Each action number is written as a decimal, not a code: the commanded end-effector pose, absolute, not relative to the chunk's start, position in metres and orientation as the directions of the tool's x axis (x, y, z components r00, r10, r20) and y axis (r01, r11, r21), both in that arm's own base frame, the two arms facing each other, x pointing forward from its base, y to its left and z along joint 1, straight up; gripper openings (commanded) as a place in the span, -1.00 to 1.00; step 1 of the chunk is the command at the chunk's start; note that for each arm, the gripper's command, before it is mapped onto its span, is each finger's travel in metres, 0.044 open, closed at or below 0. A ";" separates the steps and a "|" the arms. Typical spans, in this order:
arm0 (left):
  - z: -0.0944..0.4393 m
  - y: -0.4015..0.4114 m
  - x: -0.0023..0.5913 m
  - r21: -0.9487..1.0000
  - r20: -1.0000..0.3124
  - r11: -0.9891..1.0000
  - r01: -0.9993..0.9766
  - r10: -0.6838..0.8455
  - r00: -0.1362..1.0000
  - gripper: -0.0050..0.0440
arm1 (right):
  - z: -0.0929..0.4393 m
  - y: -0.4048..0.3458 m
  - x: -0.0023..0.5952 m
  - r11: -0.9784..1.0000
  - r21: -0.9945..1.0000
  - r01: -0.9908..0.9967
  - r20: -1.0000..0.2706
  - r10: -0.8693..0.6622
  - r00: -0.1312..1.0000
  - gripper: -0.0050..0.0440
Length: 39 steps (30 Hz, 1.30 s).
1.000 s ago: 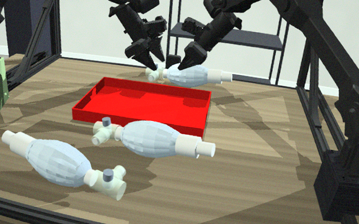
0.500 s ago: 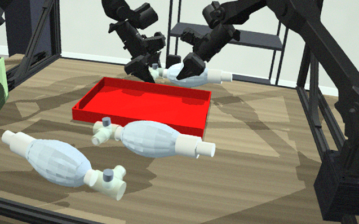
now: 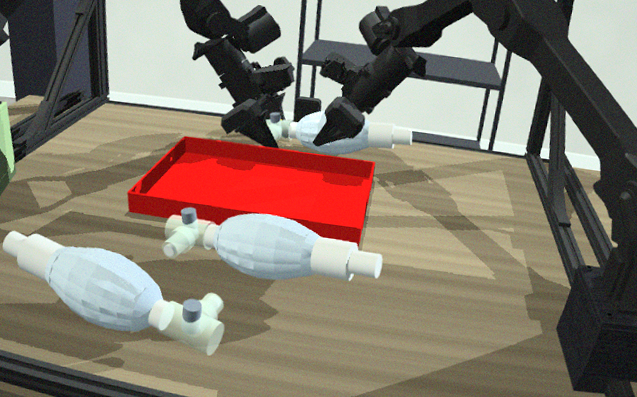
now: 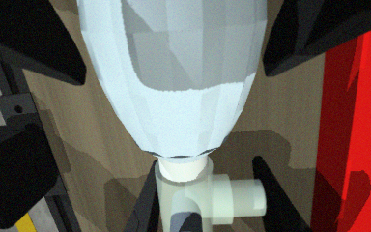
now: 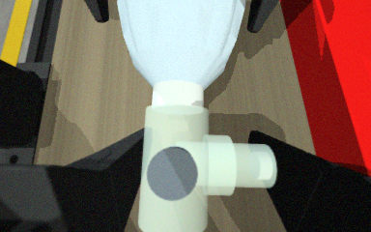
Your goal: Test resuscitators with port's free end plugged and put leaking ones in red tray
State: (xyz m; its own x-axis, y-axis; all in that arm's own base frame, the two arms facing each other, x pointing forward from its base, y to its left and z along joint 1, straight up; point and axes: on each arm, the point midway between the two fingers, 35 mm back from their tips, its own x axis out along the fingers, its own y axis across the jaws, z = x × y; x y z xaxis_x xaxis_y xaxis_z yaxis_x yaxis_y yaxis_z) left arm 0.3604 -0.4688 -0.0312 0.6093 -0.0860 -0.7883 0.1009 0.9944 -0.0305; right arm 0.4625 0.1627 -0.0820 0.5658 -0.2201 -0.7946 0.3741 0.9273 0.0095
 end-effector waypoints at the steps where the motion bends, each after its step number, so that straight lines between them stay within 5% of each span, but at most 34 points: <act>1: -0.031 -0.469 0.360 -0.031 -0.789 0.994 0.102 -0.087 0.608 1.00 | -0.082 0.163 0.462 0.927 0.009 0.374 -0.795 -0.220 0.566 -0.80; 28: -0.030 -0.469 0.360 -0.033 -0.788 0.994 0.102 -0.088 0.609 1.00 | -0.082 0.163 0.462 0.928 0.010 0.372 -0.795 -0.219 0.566 -0.80; 29: -0.031 -0.469 0.360 -0.031 -0.789 0.994 0.101 -0.087 0.609 -0.80 | -0.082 0.163 0.463 0.928 0.010 0.373 -0.794 -0.219 0.567 -0.80; 39: -0.031 -0.469 0.360 -0.031 -0.789 0.994 0.101 -0.087 0.609 -0.80 | -0.082 0.163 0.463 0.928 0.010 0.373 -0.794 -0.219 0.567 -0.80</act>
State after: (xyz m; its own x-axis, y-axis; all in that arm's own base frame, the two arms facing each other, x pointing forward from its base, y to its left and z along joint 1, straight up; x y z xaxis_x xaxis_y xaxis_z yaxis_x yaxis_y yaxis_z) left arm 0.3596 -0.4686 -0.0315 0.6085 -0.0838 -0.7891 0.1041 0.9942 -0.0254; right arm 0.4632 0.1637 -0.0816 0.5680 -0.2150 -0.7945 0.3755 0.9267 0.0176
